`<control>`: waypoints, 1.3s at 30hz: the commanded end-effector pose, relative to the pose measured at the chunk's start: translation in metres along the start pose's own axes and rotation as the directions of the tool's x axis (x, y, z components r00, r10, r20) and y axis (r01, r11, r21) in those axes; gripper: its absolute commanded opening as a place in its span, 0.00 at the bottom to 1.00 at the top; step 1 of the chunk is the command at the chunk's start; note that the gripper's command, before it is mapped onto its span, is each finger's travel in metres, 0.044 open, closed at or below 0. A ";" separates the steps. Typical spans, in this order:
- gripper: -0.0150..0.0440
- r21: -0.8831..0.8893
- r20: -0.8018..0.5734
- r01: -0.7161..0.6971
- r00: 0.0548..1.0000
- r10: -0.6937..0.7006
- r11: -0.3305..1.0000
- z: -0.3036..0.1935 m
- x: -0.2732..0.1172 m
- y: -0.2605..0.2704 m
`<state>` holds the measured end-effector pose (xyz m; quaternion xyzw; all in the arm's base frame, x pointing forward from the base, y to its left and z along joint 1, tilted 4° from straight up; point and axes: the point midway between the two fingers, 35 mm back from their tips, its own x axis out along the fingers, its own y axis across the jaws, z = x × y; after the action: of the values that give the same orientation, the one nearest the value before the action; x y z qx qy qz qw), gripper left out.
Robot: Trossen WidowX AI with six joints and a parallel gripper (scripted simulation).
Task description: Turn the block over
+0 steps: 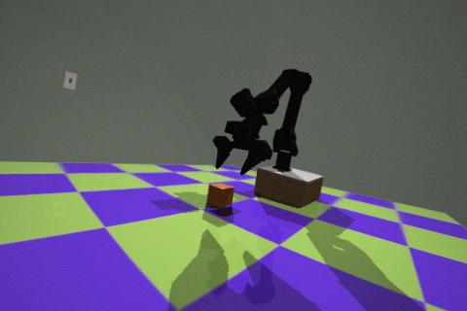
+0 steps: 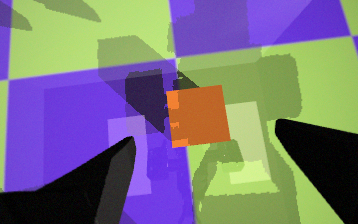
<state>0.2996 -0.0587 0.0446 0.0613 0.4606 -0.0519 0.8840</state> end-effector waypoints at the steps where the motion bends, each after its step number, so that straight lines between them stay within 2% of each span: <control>1: 1.00 -0.003 -0.103 0.002 0.995 -0.002 1.000 0.016 0.001 -0.001; 13: 1.00 -0.007 -0.495 0.001 0.869 -0.005 1.000 0.046 -0.009 0.000; 22: 1.00 -0.007 -0.500 0.001 0.866 -0.005 1.000 0.046 -0.009 0.000; 26: 1.00 -0.007 -0.500 0.001 0.866 -0.004 1.000 0.030 0.019 0.000; 39: 1.00 -0.007 -0.501 0.001 0.866 -0.004 1.000 0.021 0.035 -0.001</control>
<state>0.3373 -0.0644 0.0342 0.0687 0.6709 -0.0325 0.7377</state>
